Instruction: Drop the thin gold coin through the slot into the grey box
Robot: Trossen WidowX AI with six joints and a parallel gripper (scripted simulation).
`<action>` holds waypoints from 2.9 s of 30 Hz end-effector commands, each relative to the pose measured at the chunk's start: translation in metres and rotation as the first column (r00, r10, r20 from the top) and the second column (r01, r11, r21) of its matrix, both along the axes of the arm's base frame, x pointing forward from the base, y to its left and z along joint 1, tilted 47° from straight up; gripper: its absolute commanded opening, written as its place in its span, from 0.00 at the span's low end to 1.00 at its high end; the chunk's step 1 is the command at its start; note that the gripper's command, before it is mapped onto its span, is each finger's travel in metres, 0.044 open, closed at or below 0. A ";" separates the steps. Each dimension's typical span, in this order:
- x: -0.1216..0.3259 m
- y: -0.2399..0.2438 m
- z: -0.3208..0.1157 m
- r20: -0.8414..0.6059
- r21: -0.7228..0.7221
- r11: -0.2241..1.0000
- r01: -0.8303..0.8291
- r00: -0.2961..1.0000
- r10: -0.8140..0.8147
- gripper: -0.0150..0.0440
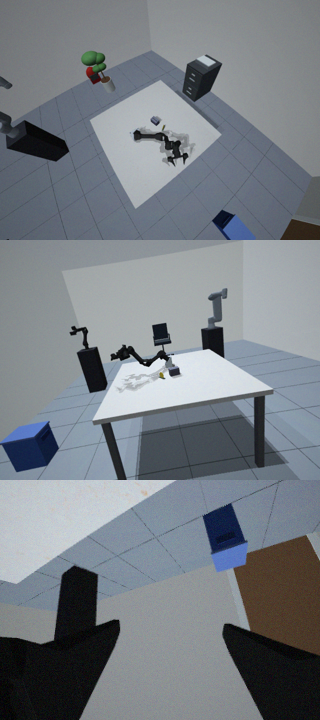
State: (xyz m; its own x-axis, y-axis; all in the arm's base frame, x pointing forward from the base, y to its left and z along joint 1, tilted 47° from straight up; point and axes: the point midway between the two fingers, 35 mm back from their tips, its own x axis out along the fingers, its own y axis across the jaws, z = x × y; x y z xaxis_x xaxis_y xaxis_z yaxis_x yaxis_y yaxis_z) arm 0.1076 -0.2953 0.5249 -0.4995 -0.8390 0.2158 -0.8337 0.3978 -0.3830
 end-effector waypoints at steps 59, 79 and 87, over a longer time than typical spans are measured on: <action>0.000 0.626 -0.015 0.377 -0.581 -0.686 -0.438 0.602 -0.704 0.53; 0.230 0.540 -0.232 0.720 0.100 -0.205 -0.974 0.213 -0.661 0.53; 0.267 0.437 -0.315 0.846 0.330 0.161 -0.930 0.215 -0.489 0.53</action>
